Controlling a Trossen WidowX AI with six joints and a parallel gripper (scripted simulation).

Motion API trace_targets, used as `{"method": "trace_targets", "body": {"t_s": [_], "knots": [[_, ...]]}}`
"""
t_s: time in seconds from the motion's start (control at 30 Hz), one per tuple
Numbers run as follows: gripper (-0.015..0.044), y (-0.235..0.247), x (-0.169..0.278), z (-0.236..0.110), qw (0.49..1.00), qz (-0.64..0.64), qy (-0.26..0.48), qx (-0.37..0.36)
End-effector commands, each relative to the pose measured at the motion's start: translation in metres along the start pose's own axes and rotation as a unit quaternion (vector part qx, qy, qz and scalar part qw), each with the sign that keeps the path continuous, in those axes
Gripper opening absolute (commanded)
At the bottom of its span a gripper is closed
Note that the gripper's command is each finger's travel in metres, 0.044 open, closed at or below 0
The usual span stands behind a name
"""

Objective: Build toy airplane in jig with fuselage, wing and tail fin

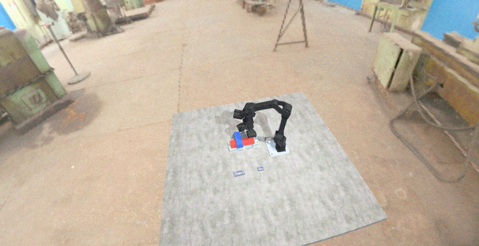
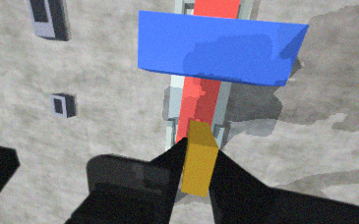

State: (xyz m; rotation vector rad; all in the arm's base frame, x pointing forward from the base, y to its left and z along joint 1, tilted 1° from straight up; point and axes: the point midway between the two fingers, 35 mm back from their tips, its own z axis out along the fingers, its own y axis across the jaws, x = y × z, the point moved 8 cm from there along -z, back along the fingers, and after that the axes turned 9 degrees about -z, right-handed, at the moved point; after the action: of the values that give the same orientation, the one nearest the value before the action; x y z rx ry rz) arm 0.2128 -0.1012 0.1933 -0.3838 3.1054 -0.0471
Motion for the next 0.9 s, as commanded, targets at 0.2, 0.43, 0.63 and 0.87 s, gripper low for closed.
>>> {"method": "trace_targets", "body": {"t_s": [0.2, 0.43, 0.63, 0.87], "knots": [[0.0067, 0.000, 0.001, 0.017, 1.000, -0.002, 0.004, -0.001], [0.0067, 0.000, 0.002, 0.026, 1.000, -0.002, 0.004, -0.001], [0.0059, 0.000, 0.001, 0.023, 1.000, 0.000, 0.001, -0.001], [0.0026, 0.000, 0.001, 0.023, 1.000, 0.000, 0.001, -0.001]]}}
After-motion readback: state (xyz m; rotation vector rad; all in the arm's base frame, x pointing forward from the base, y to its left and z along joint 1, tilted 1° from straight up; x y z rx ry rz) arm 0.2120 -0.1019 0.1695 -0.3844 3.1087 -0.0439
